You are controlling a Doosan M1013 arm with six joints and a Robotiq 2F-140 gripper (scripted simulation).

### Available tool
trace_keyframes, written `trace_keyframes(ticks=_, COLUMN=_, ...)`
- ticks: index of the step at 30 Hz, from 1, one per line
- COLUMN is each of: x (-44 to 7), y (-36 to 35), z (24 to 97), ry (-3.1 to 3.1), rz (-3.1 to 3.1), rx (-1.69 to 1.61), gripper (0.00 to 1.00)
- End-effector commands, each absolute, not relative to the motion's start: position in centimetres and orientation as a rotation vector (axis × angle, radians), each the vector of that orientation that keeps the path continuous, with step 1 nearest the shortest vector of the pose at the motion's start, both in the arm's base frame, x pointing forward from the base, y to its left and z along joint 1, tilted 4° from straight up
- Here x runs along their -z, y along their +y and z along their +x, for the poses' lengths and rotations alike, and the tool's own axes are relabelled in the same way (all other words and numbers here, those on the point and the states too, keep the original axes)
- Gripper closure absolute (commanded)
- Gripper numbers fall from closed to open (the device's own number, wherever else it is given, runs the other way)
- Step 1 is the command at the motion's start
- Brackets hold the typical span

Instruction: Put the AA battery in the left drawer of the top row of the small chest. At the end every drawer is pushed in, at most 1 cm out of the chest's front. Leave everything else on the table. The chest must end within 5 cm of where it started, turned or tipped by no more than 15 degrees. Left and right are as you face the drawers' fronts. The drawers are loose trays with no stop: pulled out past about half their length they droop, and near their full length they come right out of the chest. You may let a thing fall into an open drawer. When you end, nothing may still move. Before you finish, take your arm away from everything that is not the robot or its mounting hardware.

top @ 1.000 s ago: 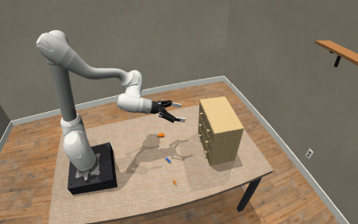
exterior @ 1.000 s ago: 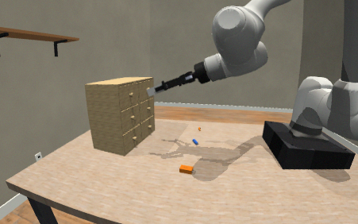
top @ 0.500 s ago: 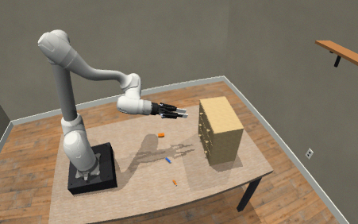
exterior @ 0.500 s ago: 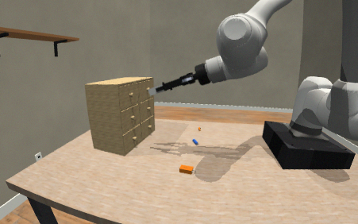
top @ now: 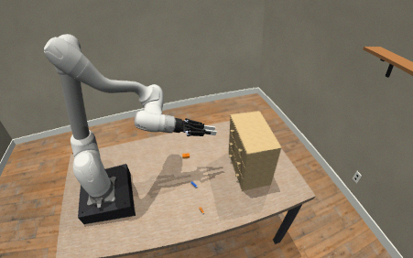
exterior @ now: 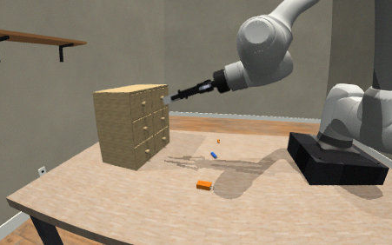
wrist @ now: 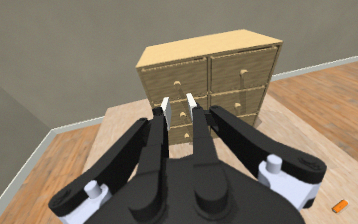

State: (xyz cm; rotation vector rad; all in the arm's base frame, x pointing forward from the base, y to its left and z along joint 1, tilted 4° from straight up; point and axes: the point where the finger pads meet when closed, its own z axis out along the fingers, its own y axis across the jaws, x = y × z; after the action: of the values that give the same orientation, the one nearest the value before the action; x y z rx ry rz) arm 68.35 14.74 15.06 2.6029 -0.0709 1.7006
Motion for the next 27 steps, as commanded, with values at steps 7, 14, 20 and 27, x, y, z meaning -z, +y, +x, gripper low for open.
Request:
trace_keyframes(ticks=7, x=-14.5, y=14.7, z=69.8, ry=-0.071, rz=2.603, rx=-1.701, gripper=0.8)
trace_keyframes(ticks=14, x=-13.9, y=14.6, z=71.4, ry=-0.071, rz=2.603, rx=-1.701, gripper=0.8)
trace_keyframes(ticks=20, x=-13.2, y=14.5, z=73.2, ry=-0.071, rz=2.603, rx=-1.701, gripper=0.8)
trace_keyframes(ticks=27, x=-12.8, y=14.4, z=74.3, ry=-0.071, rz=2.603, rx=-1.701, gripper=0.8)
